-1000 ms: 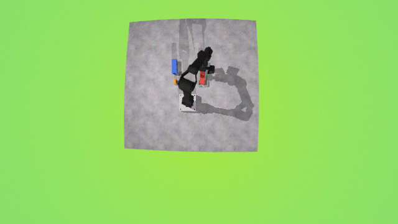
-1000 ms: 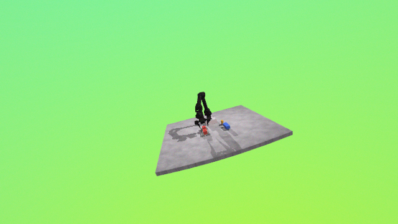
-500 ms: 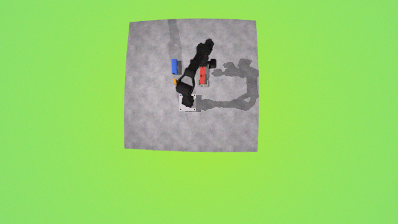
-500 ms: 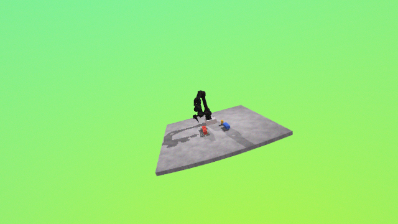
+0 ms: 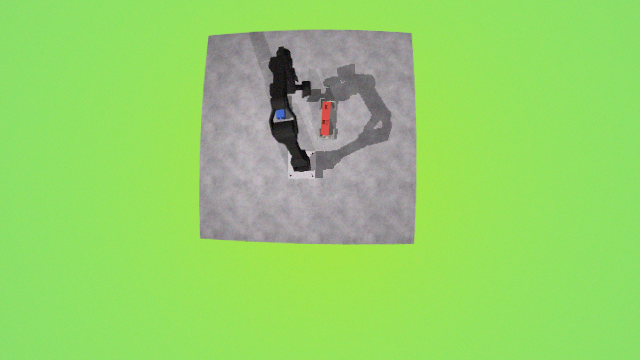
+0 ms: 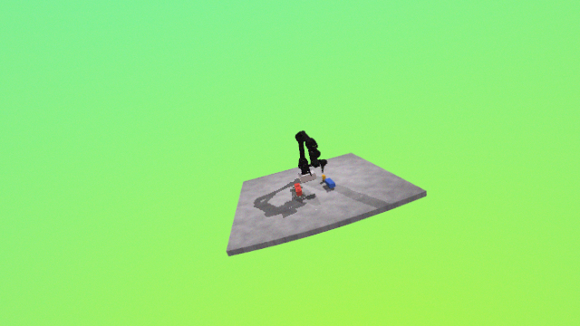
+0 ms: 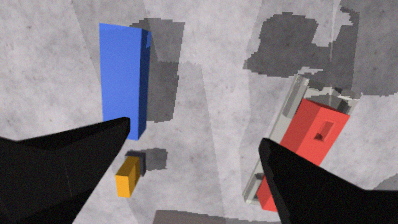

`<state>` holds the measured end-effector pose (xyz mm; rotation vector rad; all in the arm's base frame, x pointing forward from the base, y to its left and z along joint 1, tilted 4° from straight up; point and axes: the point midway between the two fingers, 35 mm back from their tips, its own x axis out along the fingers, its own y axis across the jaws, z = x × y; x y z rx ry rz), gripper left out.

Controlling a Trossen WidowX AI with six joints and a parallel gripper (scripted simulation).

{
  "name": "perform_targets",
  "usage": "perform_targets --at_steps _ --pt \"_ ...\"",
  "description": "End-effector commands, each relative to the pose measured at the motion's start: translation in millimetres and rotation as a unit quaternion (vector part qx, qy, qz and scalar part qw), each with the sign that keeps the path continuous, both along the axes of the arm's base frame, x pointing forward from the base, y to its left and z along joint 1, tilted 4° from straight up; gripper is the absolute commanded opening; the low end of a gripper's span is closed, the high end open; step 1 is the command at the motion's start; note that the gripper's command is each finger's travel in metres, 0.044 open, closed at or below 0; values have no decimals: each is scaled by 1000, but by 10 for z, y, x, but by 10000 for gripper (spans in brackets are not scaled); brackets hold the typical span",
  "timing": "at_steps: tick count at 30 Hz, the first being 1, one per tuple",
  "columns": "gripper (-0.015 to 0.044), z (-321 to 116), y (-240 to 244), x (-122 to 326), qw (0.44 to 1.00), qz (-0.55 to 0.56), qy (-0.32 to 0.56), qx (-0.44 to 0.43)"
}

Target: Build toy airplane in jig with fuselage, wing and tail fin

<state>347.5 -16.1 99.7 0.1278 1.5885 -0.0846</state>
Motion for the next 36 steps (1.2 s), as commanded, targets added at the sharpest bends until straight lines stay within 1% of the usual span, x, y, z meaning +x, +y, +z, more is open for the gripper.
perform_targets --at_steps 1,2,4,9,13,36 --pt "440 -22 647 103 1000 2 2 7" --pt "440 -32 788 112 1000 0 4 7" --pt "440 -40 900 115 1000 -1 5 7" --pt "440 -64 901 116 1000 -1 5 7" --pt "440 -447 917 104 1000 -1 5 7" --pt "440 -811 933 98 1000 -1 5 7"
